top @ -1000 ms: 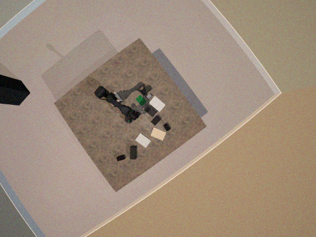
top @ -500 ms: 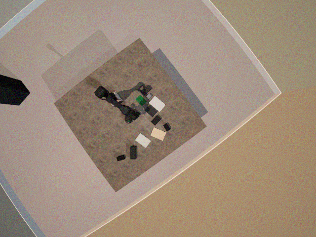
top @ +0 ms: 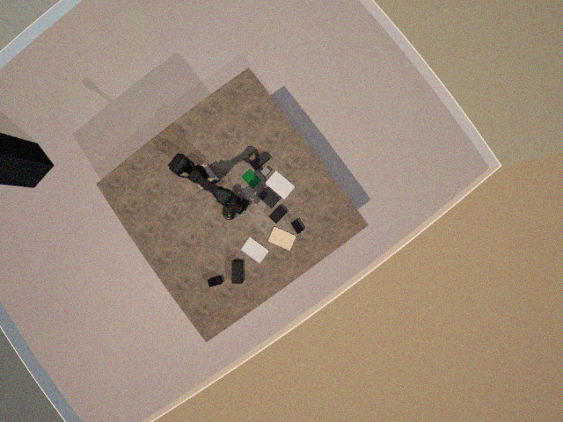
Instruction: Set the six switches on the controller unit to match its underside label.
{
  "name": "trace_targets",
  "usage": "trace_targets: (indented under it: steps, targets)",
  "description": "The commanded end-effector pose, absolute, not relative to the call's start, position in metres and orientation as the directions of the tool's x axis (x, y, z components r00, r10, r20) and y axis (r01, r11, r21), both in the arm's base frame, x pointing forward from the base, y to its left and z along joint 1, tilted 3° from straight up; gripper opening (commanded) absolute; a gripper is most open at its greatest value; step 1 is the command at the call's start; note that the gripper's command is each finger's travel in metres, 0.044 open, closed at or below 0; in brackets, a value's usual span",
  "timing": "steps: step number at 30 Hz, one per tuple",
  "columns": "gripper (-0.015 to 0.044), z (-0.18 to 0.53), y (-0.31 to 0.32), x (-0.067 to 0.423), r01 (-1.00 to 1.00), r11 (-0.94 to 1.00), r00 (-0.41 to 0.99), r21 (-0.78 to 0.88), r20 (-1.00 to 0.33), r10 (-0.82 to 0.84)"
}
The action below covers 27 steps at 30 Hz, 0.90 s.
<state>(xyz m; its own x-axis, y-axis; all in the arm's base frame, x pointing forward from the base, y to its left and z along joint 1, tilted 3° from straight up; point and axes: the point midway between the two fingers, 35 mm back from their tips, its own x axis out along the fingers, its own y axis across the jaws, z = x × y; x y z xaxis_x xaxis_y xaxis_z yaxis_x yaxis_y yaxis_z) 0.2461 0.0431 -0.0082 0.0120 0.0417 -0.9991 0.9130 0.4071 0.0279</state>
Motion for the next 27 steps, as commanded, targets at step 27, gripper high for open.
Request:
trace_targets:
  steps: [27]
  targets:
    - [0.0, 0.034, 0.005, 0.262, 0.912, 0.409, 0.006, 0.023, -0.999, 0.041]
